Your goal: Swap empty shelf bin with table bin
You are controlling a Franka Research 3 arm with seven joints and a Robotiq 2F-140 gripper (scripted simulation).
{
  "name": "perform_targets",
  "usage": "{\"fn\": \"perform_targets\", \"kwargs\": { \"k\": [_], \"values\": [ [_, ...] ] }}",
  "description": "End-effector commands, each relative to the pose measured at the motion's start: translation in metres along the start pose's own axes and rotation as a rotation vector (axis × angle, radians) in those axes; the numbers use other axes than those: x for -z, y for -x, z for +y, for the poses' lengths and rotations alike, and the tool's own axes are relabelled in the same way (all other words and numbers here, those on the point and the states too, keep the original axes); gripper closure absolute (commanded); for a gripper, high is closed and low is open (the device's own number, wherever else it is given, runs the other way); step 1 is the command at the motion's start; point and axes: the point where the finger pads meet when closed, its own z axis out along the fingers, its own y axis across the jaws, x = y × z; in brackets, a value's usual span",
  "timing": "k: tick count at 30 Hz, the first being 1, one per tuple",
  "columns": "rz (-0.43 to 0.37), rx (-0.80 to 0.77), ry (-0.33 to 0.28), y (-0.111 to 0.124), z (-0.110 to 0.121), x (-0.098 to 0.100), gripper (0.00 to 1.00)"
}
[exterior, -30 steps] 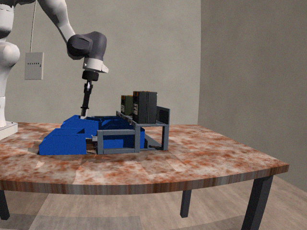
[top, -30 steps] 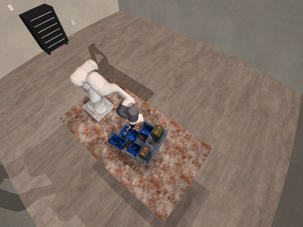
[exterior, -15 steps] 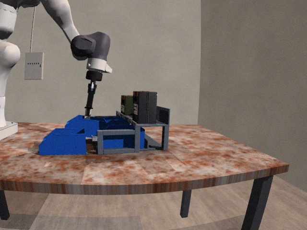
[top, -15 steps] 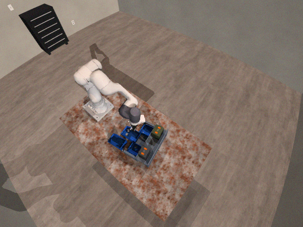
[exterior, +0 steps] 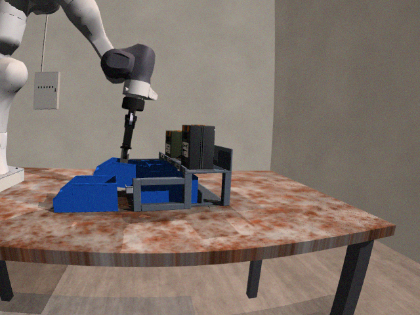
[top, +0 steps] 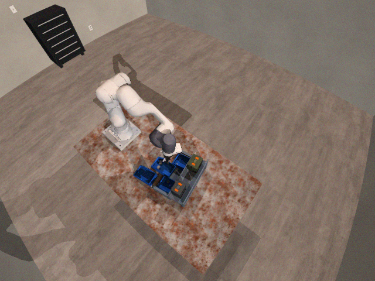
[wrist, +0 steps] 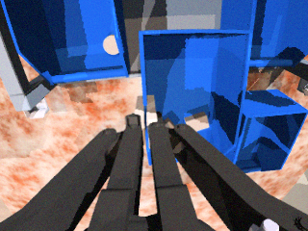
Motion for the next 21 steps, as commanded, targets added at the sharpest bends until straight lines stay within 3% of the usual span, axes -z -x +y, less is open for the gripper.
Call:
{"fn": "perform_targets", "kwargs": {
  "k": [1, 21],
  "values": [
    [-0.003, 0.028, -0.009, -0.004, -0.002, 0.001, 1.0],
    [-0.002, 0.028, -0.009, -0.016, -0.002, 0.003, 1.0]
  ]
}}
